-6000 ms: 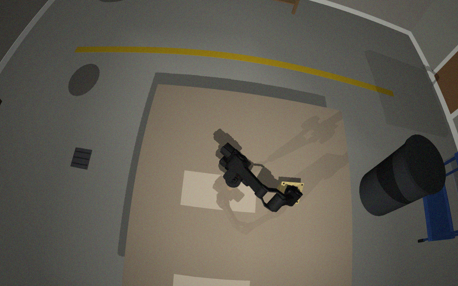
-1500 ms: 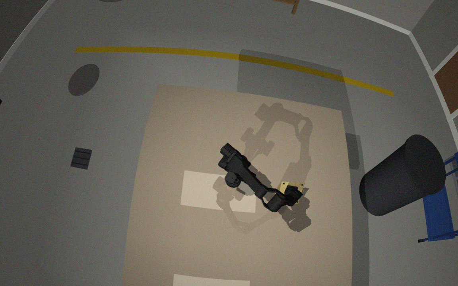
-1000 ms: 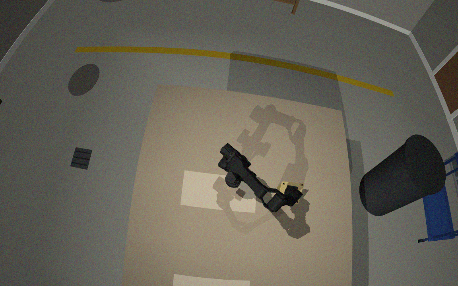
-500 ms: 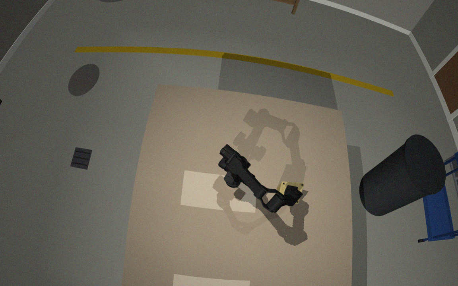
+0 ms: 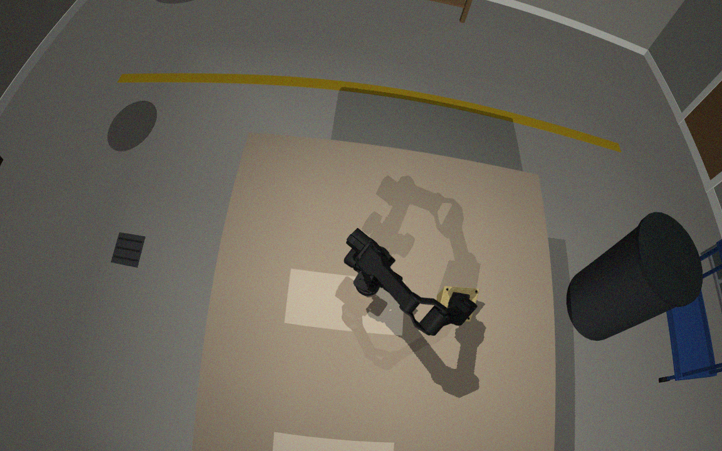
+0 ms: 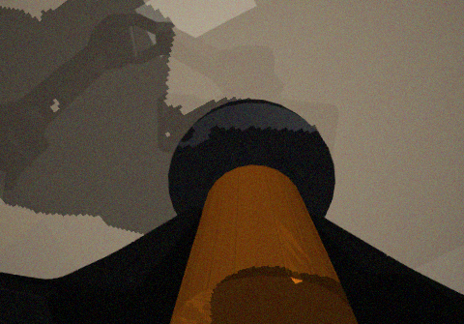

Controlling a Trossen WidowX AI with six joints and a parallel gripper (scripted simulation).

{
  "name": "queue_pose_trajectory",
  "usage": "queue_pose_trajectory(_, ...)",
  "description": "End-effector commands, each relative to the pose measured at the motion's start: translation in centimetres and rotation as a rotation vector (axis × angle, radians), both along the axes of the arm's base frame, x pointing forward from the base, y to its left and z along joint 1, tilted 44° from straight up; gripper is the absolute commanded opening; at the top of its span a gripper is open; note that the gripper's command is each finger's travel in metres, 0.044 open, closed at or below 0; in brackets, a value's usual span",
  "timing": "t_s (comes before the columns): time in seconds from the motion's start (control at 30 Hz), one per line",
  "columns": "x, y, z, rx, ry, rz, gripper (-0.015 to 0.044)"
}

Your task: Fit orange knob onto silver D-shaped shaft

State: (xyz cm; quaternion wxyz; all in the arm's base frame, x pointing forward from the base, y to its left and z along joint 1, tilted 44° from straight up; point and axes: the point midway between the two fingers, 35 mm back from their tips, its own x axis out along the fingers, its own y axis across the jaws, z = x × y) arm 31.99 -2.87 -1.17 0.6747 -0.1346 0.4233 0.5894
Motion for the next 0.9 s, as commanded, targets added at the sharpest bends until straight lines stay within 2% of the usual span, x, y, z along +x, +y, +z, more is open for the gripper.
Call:
queue_pose_trajectory(0.0,0.0,0.0,0.0,0.0,0.002,-0.002,0.0079)
queue_pose_trajectory(0.47,0.0,0.0,0.0,0.0,0.002,-0.002,0.044)
queue_pose_trajectory(0.77,0.0,0.0,0.0,0.0,0.002,-0.002,0.044)
queue_pose_trajectory(0.87,0.4,-1.5,1.4,-0.004,0.002,-0.005,0.044)
